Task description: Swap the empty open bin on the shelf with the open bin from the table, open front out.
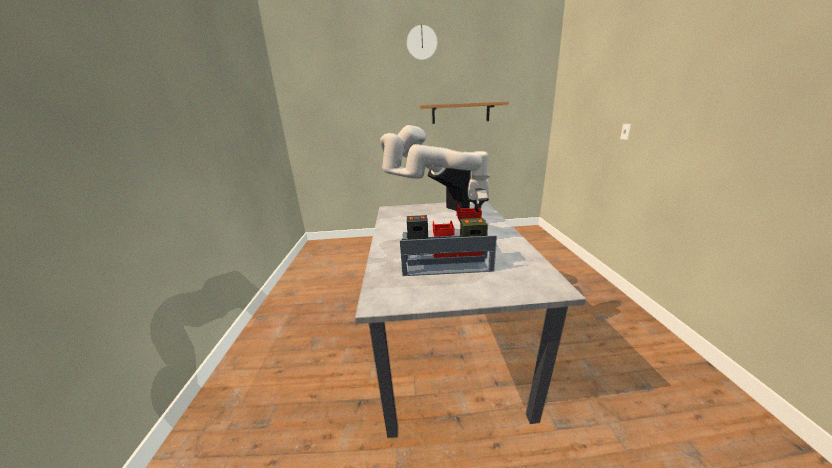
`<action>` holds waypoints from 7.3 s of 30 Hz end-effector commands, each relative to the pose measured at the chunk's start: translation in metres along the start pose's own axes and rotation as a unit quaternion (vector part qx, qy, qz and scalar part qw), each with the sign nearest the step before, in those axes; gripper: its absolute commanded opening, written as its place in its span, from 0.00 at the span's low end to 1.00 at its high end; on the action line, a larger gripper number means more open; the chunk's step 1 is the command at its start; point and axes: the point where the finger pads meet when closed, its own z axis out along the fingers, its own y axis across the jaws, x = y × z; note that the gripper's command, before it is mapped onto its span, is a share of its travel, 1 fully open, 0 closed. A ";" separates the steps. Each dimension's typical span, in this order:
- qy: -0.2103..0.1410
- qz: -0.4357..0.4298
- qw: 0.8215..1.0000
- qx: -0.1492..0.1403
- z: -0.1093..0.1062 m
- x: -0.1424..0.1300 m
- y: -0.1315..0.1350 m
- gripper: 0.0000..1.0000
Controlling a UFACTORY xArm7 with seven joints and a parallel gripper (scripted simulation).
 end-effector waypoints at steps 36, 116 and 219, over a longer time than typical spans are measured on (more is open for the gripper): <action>0.001 0.000 1.000 0.002 0.064 0.000 -0.003 0.00; 0.001 0.000 1.000 0.002 0.082 0.000 -0.003 0.26; 0.001 0.000 1.000 0.002 -0.015 0.000 -0.002 0.26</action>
